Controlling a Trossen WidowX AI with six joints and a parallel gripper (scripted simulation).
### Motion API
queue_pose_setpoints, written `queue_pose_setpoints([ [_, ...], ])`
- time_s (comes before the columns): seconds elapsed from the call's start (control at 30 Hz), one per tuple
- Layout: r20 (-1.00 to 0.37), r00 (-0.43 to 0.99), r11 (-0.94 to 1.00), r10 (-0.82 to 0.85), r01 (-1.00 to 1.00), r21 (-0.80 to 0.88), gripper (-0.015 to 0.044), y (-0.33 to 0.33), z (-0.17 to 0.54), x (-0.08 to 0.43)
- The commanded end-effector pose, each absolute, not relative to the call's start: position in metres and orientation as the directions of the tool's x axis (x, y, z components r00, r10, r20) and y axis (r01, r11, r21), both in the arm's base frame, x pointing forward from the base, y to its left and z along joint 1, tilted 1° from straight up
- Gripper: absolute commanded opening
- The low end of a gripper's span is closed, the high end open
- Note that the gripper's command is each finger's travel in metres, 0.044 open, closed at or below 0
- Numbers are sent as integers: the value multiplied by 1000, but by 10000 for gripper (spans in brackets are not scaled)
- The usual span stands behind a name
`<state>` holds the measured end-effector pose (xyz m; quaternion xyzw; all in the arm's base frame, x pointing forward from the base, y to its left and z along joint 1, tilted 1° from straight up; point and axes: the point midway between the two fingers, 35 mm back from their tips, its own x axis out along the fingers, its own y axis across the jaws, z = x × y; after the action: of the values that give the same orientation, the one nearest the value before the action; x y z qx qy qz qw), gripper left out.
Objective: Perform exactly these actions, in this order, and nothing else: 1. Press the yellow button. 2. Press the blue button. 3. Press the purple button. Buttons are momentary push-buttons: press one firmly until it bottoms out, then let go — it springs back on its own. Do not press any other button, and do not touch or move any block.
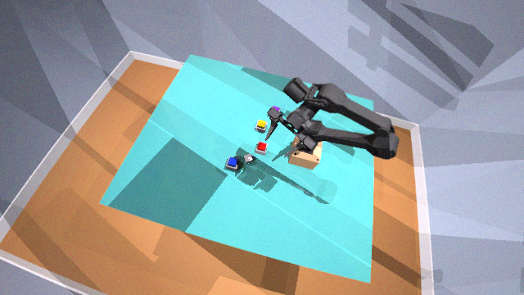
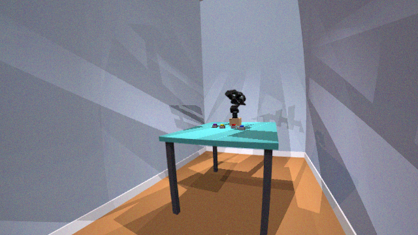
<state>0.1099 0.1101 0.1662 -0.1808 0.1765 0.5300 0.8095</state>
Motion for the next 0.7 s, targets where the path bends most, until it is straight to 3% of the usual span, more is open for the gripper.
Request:
queue_pose_setpoints([
  [0.0, -484, 377, 380, 789, -920, -98, 400, 109, 166, 111],
  [0.33, -837, 324, 770, 441, -616, 167, 400, 37, 132, 175],
  [0.5, -953, 206, 924, 223, -355, 140, 400, -11, 109, 202],
  [0.67, -999, 53, 994, 10, -105, 4, 400, -60, 85, 222],
])
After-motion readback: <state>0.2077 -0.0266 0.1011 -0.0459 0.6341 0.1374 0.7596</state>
